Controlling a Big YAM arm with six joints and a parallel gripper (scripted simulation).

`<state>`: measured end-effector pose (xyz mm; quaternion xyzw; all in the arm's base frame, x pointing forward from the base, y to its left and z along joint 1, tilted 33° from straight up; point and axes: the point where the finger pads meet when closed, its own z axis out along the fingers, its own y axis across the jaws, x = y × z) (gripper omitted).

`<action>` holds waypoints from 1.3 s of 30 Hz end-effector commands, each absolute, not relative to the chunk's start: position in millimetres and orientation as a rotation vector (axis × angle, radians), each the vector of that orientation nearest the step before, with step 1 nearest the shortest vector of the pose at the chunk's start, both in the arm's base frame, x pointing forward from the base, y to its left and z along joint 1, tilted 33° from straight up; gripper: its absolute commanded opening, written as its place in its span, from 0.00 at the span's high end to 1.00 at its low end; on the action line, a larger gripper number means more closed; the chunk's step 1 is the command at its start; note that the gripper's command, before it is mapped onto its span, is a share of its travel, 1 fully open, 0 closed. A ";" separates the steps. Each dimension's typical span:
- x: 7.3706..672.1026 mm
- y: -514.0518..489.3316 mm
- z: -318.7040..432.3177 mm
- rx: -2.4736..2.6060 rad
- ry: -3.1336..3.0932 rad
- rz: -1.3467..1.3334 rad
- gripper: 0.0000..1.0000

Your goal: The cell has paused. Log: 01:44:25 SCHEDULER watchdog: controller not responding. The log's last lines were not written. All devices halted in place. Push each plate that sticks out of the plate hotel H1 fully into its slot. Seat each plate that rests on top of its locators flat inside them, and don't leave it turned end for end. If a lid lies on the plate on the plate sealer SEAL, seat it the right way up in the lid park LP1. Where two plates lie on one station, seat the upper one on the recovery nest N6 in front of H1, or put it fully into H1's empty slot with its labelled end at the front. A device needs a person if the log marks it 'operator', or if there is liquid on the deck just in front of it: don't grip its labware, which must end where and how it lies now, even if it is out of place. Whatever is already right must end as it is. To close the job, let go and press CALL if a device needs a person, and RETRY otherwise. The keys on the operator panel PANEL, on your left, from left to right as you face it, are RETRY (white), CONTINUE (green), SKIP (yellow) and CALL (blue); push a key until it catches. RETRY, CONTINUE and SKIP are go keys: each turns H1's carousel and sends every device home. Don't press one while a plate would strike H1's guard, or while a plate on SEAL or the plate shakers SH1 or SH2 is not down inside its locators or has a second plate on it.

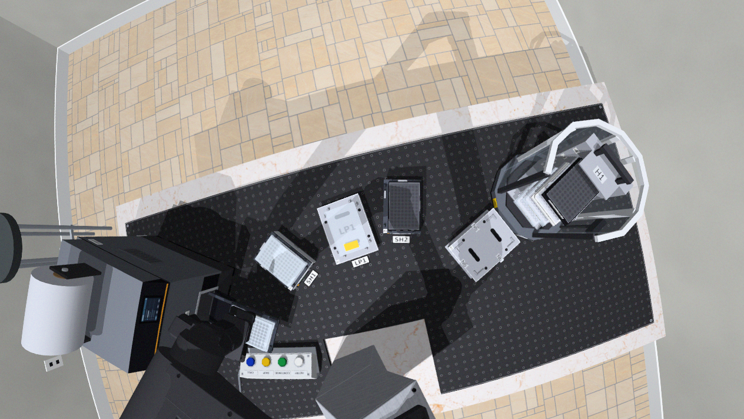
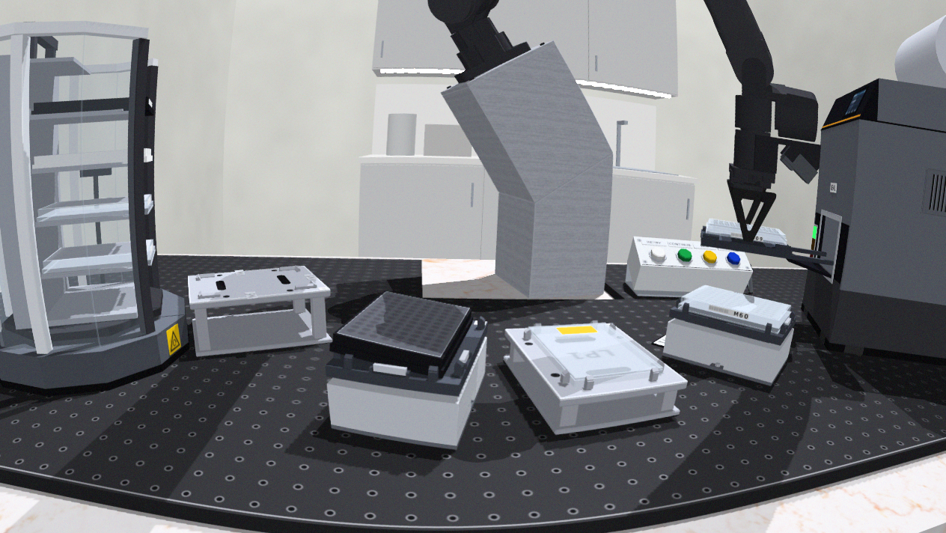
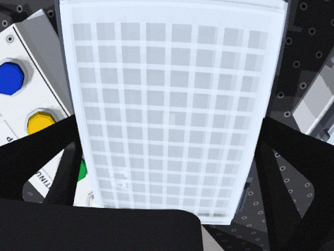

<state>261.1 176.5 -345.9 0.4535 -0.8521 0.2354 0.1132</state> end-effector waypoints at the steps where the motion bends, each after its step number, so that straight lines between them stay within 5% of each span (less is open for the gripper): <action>1: 277.0 183.6 -350.6 1.330 -2.533 0.681 0.16; 39: 274.3 179.0 -356.5 1.318 -2.535 0.684 0.16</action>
